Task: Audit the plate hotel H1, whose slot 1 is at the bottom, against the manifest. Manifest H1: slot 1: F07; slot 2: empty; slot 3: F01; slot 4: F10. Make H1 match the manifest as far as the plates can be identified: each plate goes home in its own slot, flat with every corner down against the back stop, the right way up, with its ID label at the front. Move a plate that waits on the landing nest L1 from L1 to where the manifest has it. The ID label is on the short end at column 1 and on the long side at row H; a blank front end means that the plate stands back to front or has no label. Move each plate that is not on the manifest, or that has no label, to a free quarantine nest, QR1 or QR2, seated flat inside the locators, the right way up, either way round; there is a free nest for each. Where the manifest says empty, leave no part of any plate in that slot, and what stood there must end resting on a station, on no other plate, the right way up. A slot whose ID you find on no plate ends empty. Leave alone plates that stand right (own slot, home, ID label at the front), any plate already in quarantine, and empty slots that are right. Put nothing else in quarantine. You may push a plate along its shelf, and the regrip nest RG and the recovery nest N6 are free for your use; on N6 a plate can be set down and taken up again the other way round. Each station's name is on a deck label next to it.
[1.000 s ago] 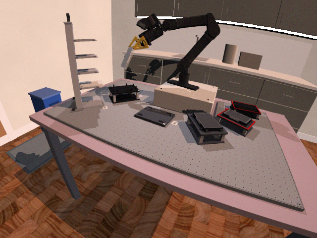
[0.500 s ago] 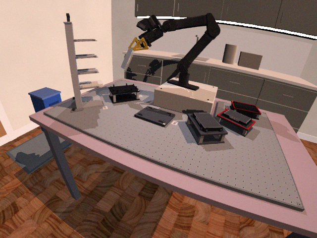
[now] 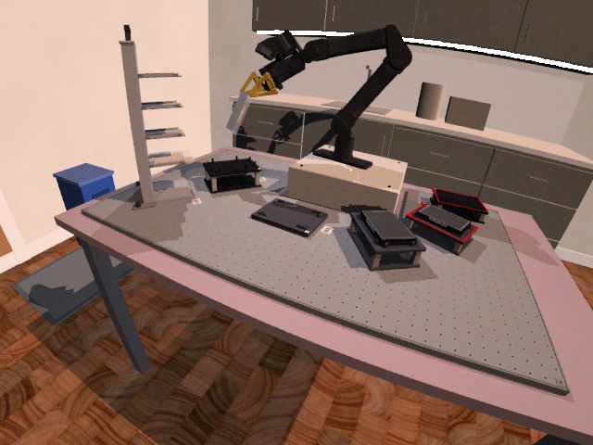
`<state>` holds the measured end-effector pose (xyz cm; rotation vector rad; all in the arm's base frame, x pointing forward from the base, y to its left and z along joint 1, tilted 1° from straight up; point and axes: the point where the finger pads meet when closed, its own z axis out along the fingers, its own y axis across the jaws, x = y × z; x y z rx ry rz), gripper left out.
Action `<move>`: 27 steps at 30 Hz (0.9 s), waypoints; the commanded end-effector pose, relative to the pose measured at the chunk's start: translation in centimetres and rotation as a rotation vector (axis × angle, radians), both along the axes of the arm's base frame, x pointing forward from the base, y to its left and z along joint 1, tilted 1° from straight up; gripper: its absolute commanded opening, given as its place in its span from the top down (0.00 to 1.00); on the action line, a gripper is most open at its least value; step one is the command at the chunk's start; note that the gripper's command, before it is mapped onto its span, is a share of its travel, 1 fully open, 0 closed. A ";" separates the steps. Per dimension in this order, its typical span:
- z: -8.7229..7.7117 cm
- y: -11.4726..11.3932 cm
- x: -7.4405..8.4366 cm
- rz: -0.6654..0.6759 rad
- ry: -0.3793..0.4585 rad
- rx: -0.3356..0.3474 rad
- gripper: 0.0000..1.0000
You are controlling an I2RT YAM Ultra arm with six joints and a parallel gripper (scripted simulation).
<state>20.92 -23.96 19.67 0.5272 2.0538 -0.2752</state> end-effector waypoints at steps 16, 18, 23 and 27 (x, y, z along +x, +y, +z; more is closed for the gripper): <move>-0.1 -0.1 0.2 0.007 -0.012 -0.019 0.14; -0.2 -0.1 0.2 0.007 -0.012 -0.019 0.14; -0.5 -0.1 0.2 0.007 -0.012 -0.019 0.14; -0.7 -0.1 0.2 0.007 -0.012 -0.019 0.14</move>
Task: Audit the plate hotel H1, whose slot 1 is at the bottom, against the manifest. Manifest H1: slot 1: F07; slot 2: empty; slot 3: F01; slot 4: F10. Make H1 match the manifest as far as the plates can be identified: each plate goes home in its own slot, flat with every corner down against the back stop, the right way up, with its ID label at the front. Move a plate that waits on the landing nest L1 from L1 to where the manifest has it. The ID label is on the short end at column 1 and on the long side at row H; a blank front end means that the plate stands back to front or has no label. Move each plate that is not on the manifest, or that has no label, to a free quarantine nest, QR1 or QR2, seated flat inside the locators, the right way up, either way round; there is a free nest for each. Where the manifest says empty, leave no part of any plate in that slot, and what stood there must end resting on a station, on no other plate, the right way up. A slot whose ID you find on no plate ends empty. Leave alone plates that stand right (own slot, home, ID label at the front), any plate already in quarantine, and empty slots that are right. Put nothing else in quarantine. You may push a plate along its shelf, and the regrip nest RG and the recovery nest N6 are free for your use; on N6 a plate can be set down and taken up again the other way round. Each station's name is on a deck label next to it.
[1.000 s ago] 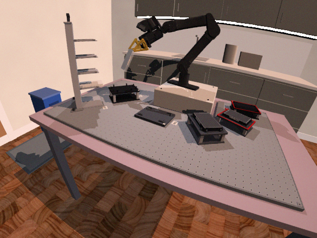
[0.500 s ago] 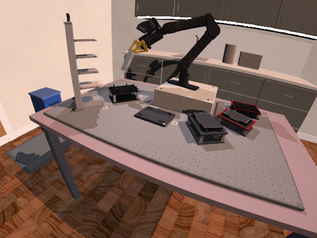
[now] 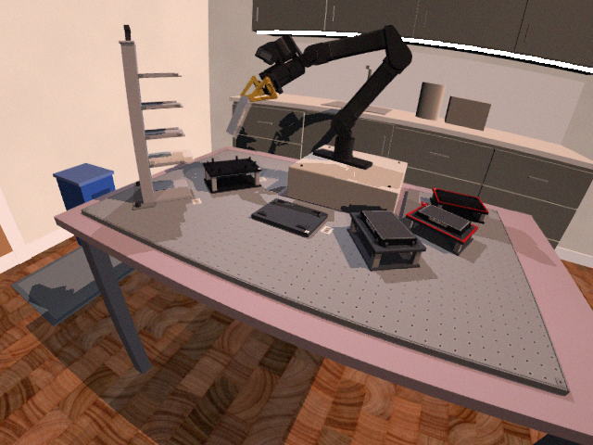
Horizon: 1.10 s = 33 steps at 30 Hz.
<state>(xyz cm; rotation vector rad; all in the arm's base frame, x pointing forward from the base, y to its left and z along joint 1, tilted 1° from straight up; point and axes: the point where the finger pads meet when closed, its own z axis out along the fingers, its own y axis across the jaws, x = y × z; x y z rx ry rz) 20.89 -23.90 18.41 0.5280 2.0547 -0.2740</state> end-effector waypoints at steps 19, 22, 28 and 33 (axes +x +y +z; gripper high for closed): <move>-0.3 -0.1 0.2 0.007 -0.012 -0.020 0.14; -0.3 -0.1 0.2 0.007 -0.012 -0.020 0.14; -0.6 -0.1 0.2 0.007 -0.012 -0.020 0.14; -0.9 -0.1 0.2 0.007 -0.012 -0.020 0.14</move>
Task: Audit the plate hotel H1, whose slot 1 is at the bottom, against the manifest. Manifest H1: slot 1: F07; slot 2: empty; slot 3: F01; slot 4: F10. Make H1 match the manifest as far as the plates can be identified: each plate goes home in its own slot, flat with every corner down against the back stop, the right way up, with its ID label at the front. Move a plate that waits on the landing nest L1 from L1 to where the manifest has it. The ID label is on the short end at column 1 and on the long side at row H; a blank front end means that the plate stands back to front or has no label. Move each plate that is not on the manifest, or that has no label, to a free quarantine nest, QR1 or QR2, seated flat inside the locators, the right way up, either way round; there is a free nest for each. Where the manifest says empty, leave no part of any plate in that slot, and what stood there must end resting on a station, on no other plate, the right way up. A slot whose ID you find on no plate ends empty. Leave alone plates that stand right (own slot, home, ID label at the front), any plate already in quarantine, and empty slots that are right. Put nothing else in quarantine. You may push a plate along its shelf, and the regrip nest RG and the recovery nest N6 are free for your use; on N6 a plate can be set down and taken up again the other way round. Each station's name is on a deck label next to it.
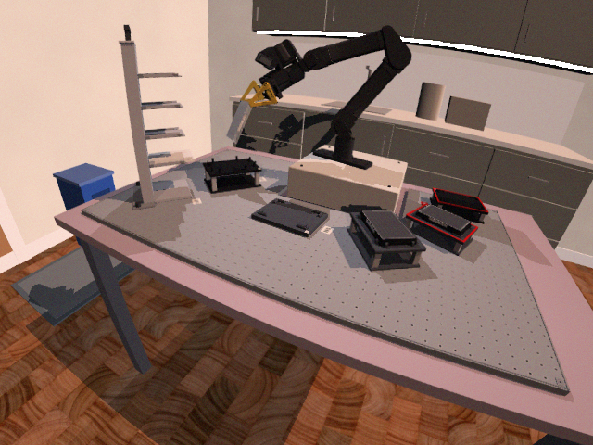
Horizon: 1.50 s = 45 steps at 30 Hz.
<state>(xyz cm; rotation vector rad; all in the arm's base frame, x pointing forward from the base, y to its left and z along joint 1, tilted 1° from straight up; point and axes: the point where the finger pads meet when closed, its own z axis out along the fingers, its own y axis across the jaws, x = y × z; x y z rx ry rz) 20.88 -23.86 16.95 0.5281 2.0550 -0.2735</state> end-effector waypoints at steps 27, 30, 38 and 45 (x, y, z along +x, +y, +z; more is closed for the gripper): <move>-0.6 -0.2 0.2 0.007 -0.012 -0.021 0.14; -0.7 -0.2 0.2 0.007 -0.012 -0.021 0.14; -1.1 -0.2 0.2 0.007 -0.012 -0.021 0.14; -1.4 -0.2 0.2 0.007 -0.012 -0.021 0.14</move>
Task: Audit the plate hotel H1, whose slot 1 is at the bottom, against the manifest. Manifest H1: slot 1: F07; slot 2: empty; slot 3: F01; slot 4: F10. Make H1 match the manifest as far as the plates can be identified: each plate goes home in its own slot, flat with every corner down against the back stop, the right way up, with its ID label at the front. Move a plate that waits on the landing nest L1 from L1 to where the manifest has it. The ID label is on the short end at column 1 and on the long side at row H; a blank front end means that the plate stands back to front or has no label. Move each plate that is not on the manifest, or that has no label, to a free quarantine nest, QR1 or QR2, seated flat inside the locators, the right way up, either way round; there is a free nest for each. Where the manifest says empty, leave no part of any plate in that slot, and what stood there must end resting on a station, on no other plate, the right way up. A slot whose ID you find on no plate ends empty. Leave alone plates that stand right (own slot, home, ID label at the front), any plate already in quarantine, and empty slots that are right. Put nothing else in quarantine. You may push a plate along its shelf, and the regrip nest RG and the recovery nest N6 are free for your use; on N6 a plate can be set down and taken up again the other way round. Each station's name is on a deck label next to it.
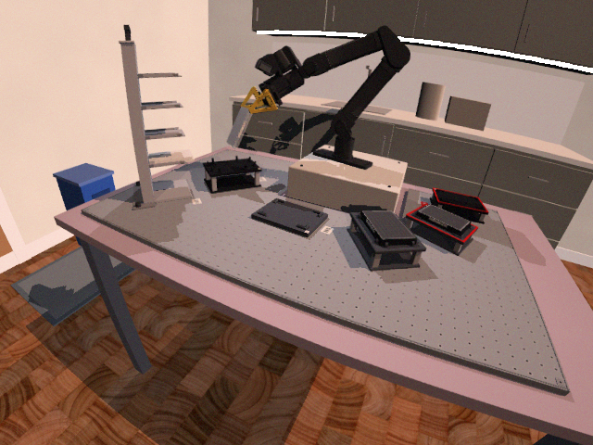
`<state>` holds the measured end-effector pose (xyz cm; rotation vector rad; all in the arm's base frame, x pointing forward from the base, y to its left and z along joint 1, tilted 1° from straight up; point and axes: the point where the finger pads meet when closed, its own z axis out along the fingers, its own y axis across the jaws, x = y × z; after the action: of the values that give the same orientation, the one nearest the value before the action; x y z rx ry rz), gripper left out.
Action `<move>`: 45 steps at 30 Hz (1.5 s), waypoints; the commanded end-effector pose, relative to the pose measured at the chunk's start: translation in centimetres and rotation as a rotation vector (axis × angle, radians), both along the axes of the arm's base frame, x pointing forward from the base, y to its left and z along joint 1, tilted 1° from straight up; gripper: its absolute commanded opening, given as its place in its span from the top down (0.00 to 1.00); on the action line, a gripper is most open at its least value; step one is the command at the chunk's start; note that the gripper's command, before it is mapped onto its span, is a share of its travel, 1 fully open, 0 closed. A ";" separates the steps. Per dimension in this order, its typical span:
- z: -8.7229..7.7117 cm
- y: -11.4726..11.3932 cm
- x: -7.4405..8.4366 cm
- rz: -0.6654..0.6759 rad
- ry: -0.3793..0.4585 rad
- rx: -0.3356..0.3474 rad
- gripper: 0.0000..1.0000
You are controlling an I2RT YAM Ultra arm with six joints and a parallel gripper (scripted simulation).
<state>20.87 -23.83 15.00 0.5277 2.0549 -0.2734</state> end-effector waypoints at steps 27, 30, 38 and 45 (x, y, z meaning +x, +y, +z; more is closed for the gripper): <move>-0.6 -0.2 0.2 0.006 -0.012 -0.021 0.14; -0.7 -0.2 0.2 0.006 -0.012 -0.021 0.14; -1.1 -0.2 0.2 0.006 -0.012 -0.021 0.14; -1.4 -0.2 0.2 0.006 -0.012 -0.021 0.14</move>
<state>20.86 -23.77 13.02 0.5280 2.0557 -0.2720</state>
